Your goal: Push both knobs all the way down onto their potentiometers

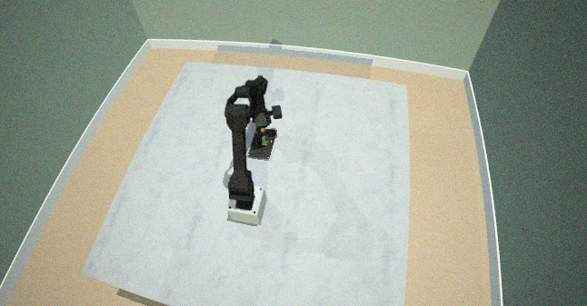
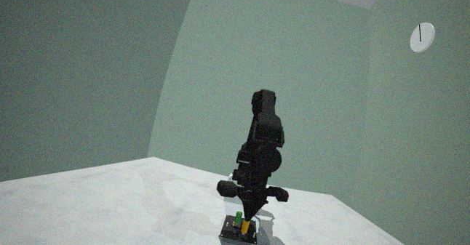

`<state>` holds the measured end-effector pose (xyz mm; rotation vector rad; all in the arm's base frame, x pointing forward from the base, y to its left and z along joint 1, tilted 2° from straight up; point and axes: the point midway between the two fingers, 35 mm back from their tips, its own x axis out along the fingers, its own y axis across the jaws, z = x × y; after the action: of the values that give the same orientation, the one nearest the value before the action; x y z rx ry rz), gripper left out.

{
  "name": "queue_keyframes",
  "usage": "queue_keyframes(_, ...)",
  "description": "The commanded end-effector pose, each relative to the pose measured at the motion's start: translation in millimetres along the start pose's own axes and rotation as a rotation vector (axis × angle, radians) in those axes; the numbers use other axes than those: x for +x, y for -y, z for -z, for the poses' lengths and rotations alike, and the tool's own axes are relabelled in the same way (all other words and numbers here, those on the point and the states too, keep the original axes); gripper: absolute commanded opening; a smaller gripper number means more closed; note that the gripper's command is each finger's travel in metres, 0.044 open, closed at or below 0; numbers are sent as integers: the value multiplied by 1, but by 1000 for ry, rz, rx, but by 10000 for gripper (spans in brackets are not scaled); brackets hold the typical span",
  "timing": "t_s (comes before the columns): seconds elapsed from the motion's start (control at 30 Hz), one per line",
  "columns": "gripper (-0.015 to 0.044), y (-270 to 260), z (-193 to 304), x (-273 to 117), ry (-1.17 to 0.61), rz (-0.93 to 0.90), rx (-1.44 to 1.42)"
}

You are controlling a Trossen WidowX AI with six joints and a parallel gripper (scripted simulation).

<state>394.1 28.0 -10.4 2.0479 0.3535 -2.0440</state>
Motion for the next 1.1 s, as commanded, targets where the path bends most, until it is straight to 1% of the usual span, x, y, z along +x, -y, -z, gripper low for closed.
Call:
queue_keyframes(0.0, 0, -1, 1, 5, 3, -3, 6)
queue_keyframes(0.53, 0, -1, 1, -18, 3, -3, 6)
queue_keyframes(0.57, 26, 0, 0, -13, 5, 1, 0)
queue_keyframes(0.83, 236, 0, -1, -14, 5, 1, 0)
queue_keyframes(0.9, 289, 3, -14, -21, 6, 1, 1)
queue_keyframes(1.07, 420, 16, -68, -38, 9, 1, 2)
